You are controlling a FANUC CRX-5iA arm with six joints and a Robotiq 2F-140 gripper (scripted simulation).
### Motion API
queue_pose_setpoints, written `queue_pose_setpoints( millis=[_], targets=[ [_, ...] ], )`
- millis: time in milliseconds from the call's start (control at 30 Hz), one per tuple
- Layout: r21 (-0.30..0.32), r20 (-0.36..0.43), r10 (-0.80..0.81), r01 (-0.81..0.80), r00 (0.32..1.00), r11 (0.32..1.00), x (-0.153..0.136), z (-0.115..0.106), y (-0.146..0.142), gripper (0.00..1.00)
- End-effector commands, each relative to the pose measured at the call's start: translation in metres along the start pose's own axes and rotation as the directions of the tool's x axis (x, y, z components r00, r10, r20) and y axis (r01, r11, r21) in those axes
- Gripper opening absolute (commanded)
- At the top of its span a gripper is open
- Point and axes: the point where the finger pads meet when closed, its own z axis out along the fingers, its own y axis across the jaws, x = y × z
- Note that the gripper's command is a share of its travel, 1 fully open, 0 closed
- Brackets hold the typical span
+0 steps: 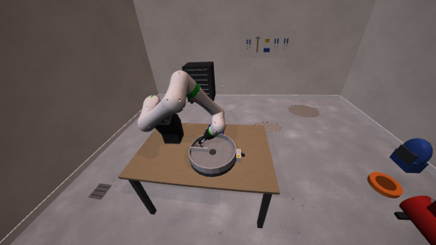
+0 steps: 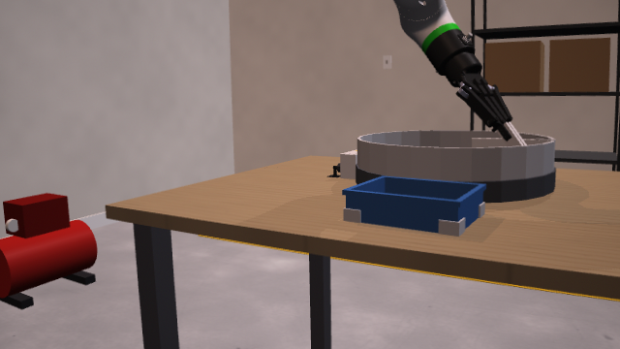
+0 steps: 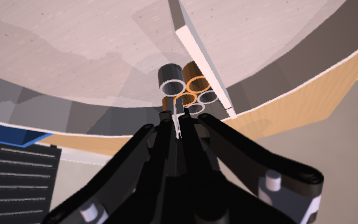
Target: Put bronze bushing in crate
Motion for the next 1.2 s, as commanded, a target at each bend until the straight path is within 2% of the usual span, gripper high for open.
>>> queue_pose_setpoints(
  millis=[0,933,1167],
  targets=[
    [-0.001,0.0,0.0,0.0,1.0,1.0,0.0,0.0,0.0002,0.0],
    [-0.001,0.0,0.0,0.0,1.0,1.0,-0.0001,-0.0002,0.0002,0.0],
    [-0.001,0.0,0.0,0.0,1.0,1.0,-0.0081,-0.0097,0.0003,0.0]
  ],
)
